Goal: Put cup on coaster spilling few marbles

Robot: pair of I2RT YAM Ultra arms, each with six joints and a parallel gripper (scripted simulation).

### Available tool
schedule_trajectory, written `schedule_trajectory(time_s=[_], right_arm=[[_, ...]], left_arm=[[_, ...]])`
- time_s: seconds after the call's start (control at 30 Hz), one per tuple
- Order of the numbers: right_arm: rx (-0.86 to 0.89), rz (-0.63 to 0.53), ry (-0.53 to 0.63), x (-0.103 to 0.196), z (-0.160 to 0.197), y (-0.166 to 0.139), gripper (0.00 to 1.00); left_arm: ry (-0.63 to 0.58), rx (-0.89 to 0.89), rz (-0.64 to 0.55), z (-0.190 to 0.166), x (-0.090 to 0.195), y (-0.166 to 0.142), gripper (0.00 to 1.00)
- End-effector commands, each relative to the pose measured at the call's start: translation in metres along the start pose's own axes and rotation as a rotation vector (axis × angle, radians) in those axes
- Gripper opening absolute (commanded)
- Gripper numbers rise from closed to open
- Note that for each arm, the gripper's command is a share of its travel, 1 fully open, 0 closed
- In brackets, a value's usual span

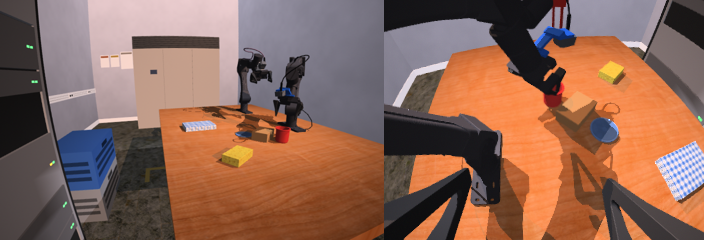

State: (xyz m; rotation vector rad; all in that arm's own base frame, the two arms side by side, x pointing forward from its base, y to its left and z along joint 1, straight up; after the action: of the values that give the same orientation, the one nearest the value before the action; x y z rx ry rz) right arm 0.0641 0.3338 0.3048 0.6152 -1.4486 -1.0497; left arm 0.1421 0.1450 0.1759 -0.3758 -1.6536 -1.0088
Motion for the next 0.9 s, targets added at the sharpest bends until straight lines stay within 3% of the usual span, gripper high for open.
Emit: schedule_trajectory(time_s=[0.0, 0.33, 0.4, 0.87], right_arm=[[0.007, -0.030, 0.006, 0.003, 0.002, 0.011, 1.00], [0.007, -0.030, 0.006, 0.003, 0.002, 0.011, 1.00], [0.007, -0.030, 0.006, 0.003, 0.002, 0.011, 1.00], [0.007, -0.030, 0.006, 0.003, 0.002, 0.011, 1.00]], left_arm=[[-0.007, -0.245, 0.050, 0.001, 0.003, 0.015, 0.95], [-0.058, -0.640, 0.174, 0.002, -0.008, 0.035, 0.95], [-0.058, -0.640, 0.174, 0.002, -0.008, 0.035, 0.95], [-0.211, -1.221, 0.345, 0.005, -0.033, 0.060, 0.95]])
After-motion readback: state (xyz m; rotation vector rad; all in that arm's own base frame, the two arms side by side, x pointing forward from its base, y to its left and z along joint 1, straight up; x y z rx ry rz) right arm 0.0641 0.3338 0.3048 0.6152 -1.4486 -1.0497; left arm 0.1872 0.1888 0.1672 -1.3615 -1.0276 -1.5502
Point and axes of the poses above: on each arm, the point where the finger pads meet when closed, its own x axis back along the fingers, its own z axis across the jaws, y = z × x, the point moved 7 cm from there along x, back along the fingers
